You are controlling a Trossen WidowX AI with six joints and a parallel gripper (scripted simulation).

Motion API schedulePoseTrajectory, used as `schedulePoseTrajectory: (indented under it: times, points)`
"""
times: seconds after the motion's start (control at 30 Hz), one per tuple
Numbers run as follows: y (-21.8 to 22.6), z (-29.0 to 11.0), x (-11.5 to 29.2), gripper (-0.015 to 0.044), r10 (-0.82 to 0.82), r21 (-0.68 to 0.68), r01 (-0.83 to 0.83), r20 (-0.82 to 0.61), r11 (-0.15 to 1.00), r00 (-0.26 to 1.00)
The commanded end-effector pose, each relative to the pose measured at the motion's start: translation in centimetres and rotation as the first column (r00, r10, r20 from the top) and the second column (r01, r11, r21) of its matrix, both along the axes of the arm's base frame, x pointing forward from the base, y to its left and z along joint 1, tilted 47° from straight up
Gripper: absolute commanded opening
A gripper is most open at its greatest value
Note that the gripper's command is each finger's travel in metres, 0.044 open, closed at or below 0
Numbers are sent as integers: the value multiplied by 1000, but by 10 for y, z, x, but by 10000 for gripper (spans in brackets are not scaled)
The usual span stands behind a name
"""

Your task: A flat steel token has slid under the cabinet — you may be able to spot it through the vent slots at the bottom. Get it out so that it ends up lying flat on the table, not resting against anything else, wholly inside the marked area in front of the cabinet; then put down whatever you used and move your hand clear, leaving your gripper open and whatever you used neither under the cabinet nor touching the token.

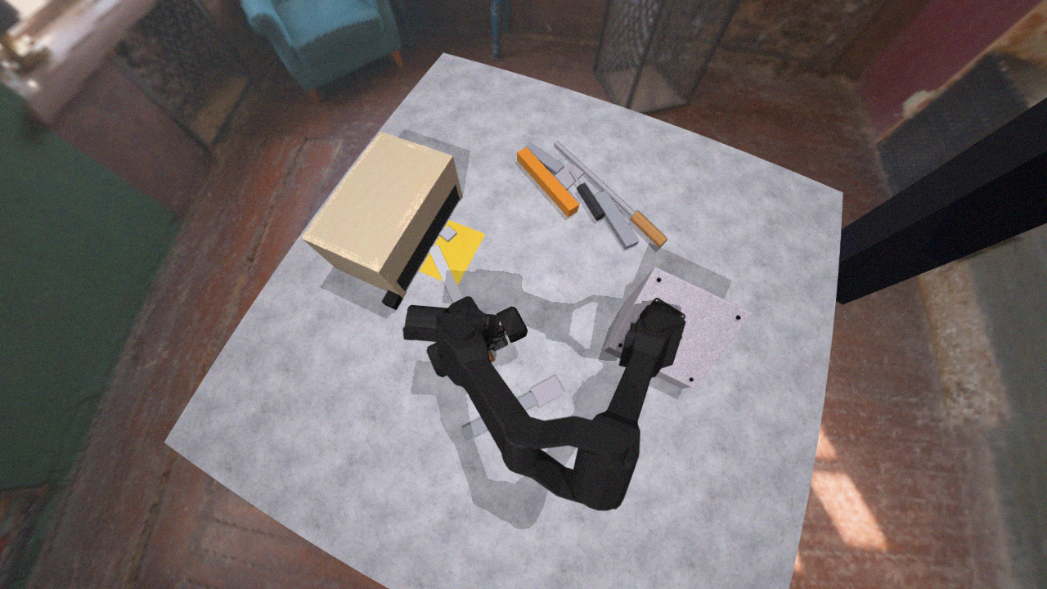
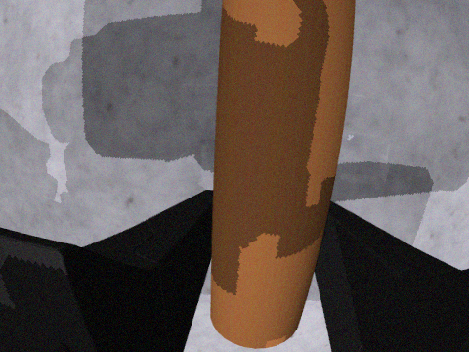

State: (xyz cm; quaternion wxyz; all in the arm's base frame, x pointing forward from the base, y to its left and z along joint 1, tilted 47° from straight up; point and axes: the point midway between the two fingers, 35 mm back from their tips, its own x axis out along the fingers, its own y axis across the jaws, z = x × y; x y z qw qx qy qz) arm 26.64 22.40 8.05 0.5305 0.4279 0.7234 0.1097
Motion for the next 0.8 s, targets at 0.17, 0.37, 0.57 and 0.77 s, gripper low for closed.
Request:
schedulePoseTrajectory:
  times: [0.17,0.37,0.57,0.77]
  points:
    - [5,5,-13,0,3,-5,-3,-1,1000,1000]
    - [9,10,-20,0,2,-4,-2,-1,1000,1000]
    - [9,11,-17,0,1,0,-1,0,1000,1000]
    - [10,14,-21,0,1,-1,-1,-1,1000,1000]
